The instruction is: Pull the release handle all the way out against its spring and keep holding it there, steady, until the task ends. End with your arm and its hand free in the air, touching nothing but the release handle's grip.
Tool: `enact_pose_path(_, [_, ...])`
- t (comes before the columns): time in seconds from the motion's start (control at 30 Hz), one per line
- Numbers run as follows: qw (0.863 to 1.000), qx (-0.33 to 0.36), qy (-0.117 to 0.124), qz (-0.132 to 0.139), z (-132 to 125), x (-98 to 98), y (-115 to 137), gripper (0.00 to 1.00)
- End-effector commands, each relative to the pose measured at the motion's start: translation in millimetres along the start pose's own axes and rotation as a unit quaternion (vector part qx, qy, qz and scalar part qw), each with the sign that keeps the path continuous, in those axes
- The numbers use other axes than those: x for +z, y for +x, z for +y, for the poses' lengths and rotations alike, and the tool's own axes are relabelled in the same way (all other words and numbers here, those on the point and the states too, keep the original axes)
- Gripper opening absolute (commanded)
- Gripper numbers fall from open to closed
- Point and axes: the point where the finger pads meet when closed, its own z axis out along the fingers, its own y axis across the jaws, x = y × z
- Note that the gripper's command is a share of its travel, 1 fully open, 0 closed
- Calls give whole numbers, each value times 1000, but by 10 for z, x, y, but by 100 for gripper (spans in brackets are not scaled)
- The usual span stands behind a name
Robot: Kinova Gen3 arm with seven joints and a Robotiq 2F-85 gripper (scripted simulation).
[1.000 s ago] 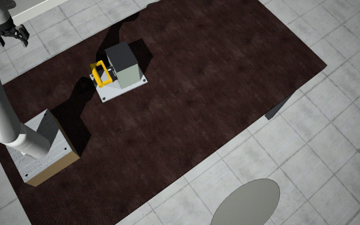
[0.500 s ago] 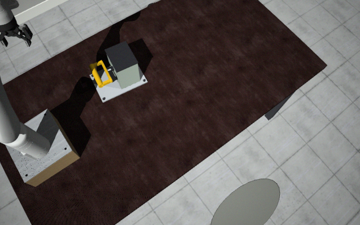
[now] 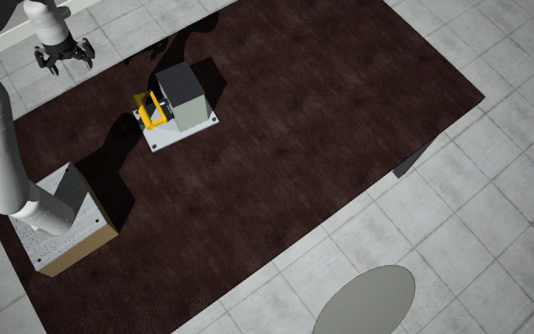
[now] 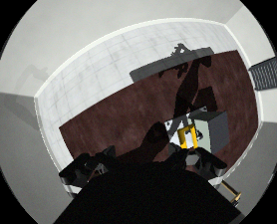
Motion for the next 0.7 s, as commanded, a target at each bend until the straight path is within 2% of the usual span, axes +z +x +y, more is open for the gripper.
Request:
enact_pose_path(0.0, [1000, -22, 1, 4, 488, 260, -118, 100])
enact_pose_path(0.2, [996, -83, -5, 11, 1065, 585, -357, 100])
enact_pose_path(0.27, [996, -83, -5, 11, 1065, 585, -357, 100])
enact_pose_path(0.47, [993, -120, -8, 15, 1395, 806, -574, 100])
enact_pose_path(0.67, [991, -134, -9, 14, 1510, 881, -670, 100])
